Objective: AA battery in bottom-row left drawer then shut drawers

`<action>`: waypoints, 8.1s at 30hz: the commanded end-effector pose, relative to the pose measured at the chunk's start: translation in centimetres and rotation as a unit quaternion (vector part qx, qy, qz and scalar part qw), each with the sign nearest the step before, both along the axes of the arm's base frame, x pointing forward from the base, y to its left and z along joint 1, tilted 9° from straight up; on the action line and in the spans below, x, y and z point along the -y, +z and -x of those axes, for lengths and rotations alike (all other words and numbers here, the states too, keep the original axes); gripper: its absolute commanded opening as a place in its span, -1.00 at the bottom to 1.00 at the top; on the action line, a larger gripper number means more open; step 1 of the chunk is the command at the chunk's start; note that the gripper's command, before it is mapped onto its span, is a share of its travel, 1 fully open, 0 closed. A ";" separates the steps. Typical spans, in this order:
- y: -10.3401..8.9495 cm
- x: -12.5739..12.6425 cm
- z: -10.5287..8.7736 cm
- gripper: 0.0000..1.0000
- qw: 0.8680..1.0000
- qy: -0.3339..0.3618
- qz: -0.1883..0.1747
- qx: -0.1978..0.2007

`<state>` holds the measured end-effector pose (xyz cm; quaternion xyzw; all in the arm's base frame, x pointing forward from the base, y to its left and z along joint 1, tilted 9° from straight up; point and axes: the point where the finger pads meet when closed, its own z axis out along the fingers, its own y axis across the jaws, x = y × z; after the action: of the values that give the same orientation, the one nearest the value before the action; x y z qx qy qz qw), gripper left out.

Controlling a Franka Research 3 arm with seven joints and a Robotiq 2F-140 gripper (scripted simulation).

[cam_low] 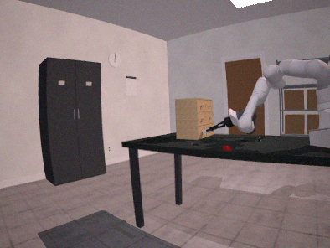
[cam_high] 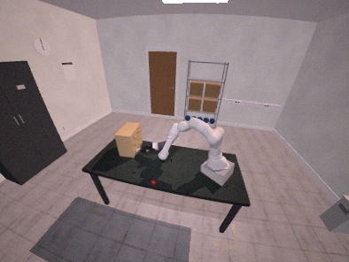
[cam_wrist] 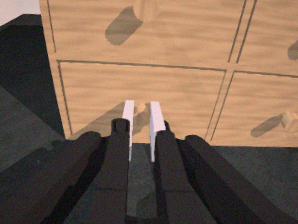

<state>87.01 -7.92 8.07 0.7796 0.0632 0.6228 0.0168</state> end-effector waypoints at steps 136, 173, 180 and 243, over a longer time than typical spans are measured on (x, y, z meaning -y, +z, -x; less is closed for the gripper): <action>-1.2 0.8 9.3 -0.44 1.000 0.000 -0.001 0.000; 8.1 0.5 17.8 -0.44 1.000 0.001 0.000 -0.006; 7.7 0.8 16.0 -0.44 0.998 0.005 0.010 -0.054; 12.7 2.3 21.6 -0.44 0.883 -0.035 0.045 -0.467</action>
<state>67.64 -10.26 21.45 0.9706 0.0625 0.2273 0.0476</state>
